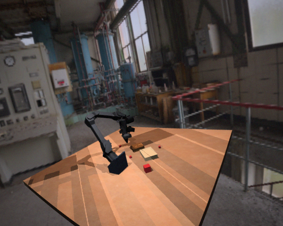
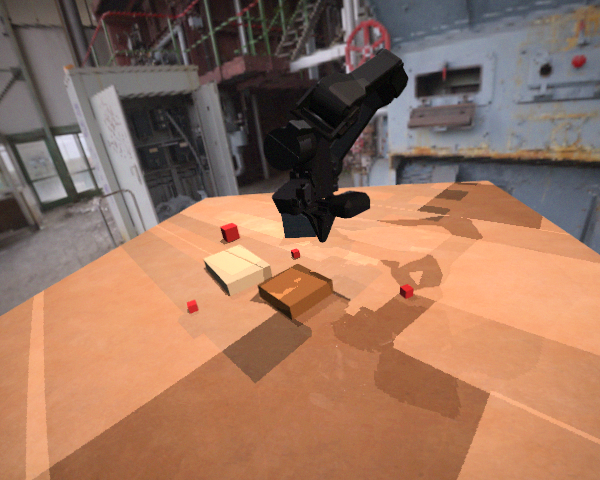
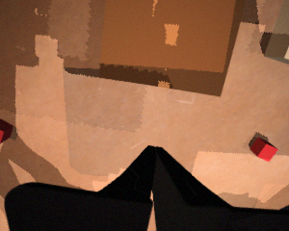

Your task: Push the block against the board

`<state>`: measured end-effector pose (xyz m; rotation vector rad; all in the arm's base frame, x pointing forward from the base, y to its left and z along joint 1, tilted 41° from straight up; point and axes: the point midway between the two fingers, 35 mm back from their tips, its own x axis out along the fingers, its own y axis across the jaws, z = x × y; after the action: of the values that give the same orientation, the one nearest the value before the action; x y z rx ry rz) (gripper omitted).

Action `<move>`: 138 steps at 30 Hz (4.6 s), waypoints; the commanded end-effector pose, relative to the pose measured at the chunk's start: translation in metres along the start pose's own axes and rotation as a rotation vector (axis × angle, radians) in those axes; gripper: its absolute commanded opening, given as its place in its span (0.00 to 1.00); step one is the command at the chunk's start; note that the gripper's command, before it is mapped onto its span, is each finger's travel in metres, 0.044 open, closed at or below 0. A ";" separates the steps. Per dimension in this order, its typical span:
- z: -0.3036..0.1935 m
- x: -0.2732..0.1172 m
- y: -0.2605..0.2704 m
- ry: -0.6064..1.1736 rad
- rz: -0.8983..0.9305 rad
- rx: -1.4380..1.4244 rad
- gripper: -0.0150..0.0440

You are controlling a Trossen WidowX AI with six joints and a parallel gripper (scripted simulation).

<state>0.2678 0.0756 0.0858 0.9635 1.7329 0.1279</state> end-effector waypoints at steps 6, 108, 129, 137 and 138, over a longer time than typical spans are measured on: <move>-0.017 0.001 -0.002 0.003 -0.001 0.007 0.25; -0.011 0.074 -0.112 0.005 -0.003 -0.274 0.25; -0.033 0.075 -0.111 0.006 -0.003 -0.274 0.25; -0.041 0.075 -0.111 0.006 -0.002 -0.273 0.25; -0.042 0.075 -0.111 0.006 -0.002 -0.273 0.25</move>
<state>0.1725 0.0640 -0.0135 0.7510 1.6671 0.3570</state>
